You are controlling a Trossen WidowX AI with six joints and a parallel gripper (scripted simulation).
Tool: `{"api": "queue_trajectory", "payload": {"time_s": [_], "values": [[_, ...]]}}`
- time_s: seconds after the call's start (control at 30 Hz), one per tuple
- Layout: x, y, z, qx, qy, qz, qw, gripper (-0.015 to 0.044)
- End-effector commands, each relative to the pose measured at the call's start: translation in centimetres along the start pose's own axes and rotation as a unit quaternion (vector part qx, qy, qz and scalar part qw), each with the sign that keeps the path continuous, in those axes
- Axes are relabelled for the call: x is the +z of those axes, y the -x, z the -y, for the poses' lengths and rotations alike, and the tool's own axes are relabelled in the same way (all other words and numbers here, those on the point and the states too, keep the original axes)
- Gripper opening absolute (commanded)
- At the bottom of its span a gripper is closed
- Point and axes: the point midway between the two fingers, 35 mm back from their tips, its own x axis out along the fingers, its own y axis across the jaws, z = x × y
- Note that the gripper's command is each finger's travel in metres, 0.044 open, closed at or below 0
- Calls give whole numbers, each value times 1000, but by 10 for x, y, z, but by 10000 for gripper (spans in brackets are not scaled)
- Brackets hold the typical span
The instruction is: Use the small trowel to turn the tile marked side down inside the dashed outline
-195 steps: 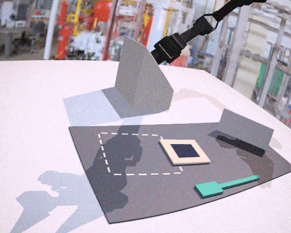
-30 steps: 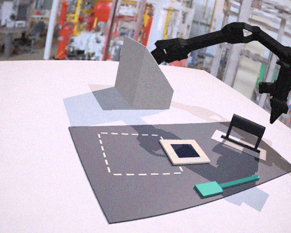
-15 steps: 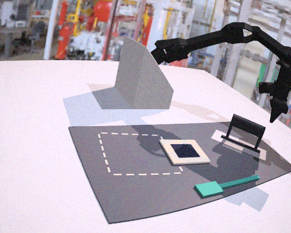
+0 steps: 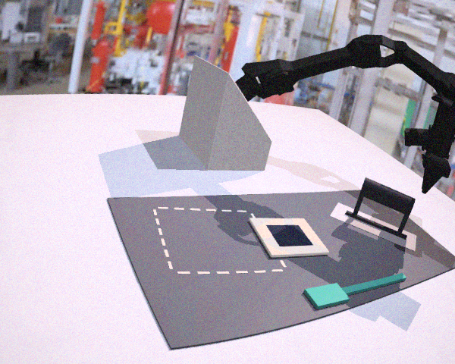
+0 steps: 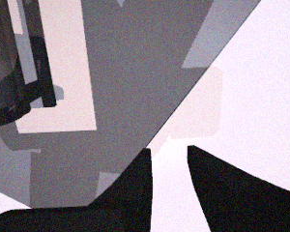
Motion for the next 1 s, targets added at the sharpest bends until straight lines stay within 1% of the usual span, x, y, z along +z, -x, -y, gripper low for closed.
{"api": "queue_trajectory", "payload": {"time_s": [0.0, 0.37, 0.5, 0.9, 0.97], "values": [[0, 0, 0, 0, 0, 0, 1000, 100], [0, 0, 0, 0, 0, 0, 1000, 100], [0, 0, 0, 0, 0, 0, 1000, 0], [0, 0, 0, 0, 0, 0, 1000, 0], [0, 0, 0, 0, 0, 0, 1000, 53]]}}
